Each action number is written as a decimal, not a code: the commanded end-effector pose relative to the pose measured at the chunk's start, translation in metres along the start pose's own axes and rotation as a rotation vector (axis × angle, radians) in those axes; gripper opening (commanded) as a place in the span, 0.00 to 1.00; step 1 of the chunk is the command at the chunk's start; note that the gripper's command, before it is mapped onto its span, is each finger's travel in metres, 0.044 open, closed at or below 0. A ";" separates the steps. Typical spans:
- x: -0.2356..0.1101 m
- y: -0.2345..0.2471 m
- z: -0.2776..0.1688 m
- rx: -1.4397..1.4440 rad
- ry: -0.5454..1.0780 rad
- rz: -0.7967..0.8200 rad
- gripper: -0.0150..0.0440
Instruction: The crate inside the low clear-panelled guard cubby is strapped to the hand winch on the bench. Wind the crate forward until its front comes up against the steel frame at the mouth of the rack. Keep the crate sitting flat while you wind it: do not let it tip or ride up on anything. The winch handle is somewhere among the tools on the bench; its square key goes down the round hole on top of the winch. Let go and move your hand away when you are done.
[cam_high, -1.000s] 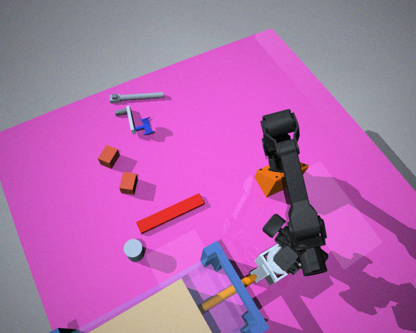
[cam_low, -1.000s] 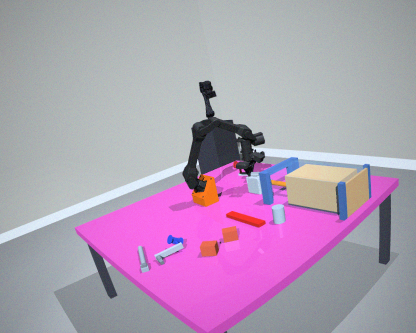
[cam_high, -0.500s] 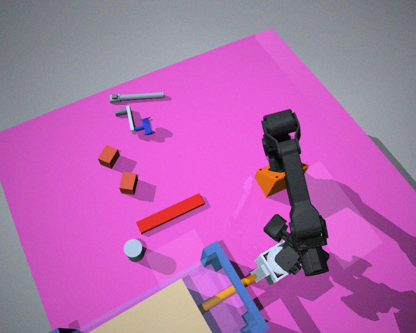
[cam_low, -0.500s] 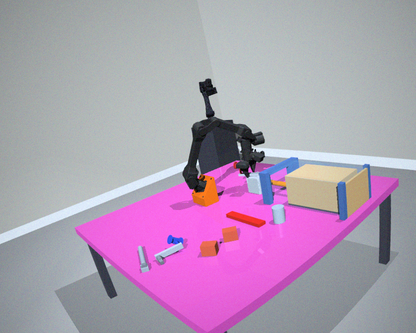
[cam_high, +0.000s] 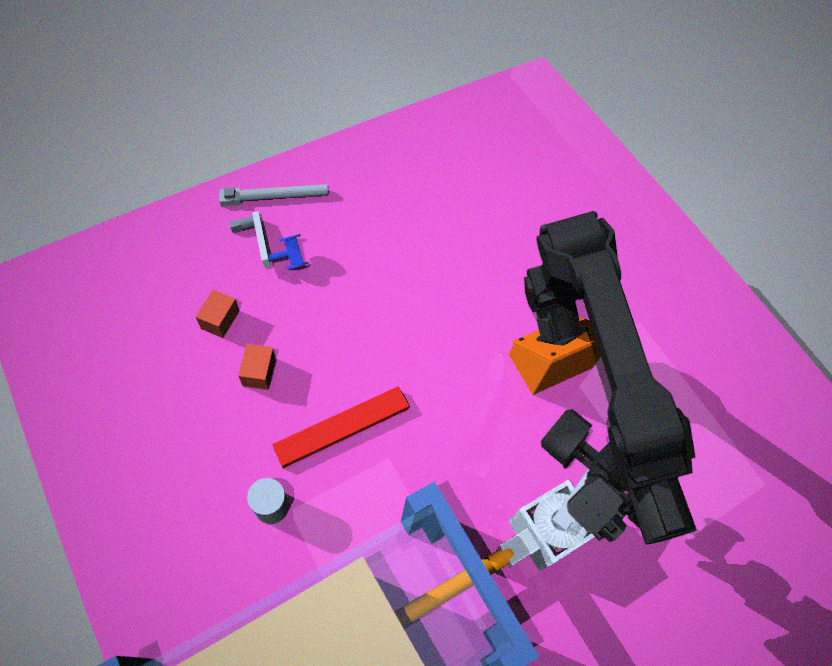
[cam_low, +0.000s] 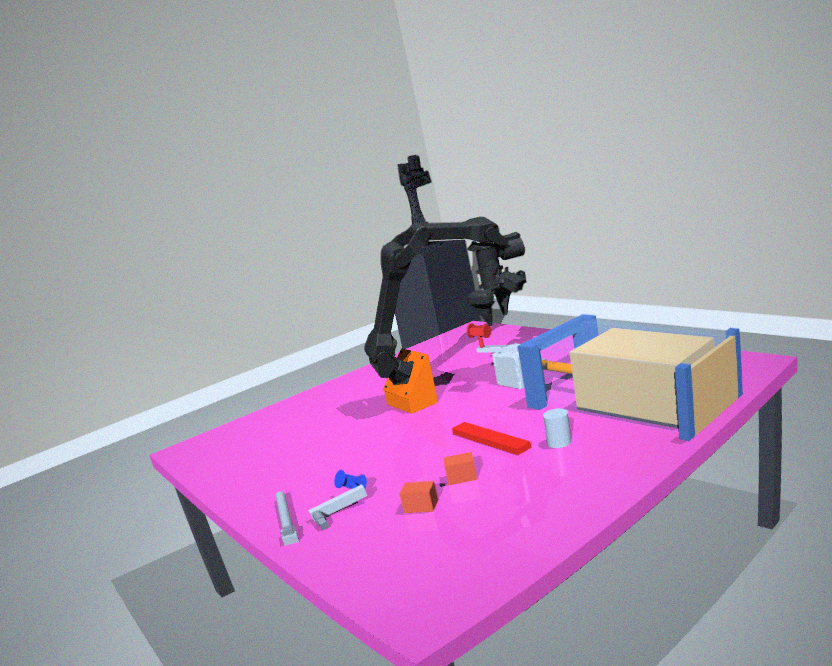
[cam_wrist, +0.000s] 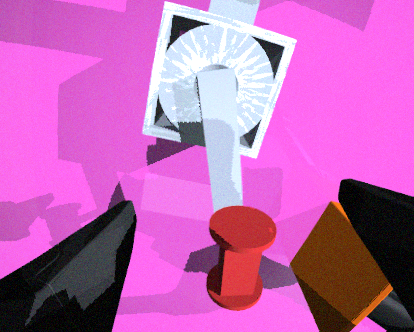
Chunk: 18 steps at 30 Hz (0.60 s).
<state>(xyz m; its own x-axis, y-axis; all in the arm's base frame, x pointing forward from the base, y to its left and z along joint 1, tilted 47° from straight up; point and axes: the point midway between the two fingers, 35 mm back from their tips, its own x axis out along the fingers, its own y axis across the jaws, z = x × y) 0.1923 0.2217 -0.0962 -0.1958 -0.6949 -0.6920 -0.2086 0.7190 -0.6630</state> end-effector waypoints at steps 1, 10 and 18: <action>-0.040 -0.002 -0.007 0.001 -0.019 -0.002 1.00; -0.044 -0.001 -0.007 -0.003 -0.020 -0.003 0.78; -0.044 -0.001 -0.007 -0.003 -0.020 -0.003 0.42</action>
<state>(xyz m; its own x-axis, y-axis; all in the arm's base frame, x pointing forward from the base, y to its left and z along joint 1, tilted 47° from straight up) 0.1945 0.2502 -0.0640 -0.1721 -0.6991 -0.6940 -0.2166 0.7141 -0.6657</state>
